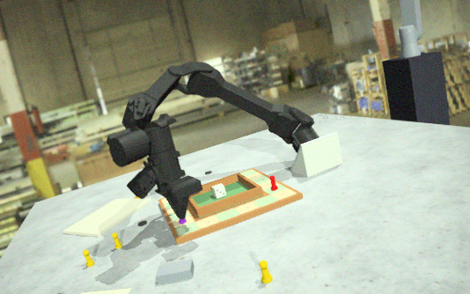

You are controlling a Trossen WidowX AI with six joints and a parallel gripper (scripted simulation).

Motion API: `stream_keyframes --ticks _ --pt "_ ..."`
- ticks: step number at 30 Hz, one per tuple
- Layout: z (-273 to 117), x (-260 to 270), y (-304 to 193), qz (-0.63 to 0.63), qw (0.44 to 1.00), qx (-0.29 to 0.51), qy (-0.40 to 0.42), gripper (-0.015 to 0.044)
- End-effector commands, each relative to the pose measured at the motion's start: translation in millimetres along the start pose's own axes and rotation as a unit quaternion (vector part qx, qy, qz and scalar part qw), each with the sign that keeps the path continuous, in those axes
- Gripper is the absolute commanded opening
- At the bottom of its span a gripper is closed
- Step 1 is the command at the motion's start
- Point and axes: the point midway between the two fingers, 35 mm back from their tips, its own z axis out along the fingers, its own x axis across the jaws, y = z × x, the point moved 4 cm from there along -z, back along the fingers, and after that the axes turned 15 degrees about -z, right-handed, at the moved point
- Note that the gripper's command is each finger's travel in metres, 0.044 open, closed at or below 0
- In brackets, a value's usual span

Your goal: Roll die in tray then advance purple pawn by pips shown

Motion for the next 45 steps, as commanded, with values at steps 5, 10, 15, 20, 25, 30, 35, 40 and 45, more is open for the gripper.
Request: stream_keyframes --ticks 5,10,15,20,25,30,35,40,45 --pt "2 -1 0 -0.001 1.0 0.001 -0.001 0.0" --pt "-17 -1 3 -0.003 1.0 -0.005 -0.001 0.0" --pt "-45 -1 6 -0.007 1.0 -0.013 0.0 0.0" --pt "-74 0 6 -0.011 1.0 -0.021 0.001 0.0" --pt "-102 0 4 -0.015 0.999 -0.029 0.001 0.0" --pt "-124 1 -1 -0.016 0.999 -0.033 0.002 0.0" --pt "-125 4 -2 -0.016 0.999 -0.033 0.002 0.0" --pt "-123 21 -11 -0.016 0.999 -0.032 0.005 0.0" --pt "-120 38 -21 -0.016 0.999 -0.031 0.008 0.0"
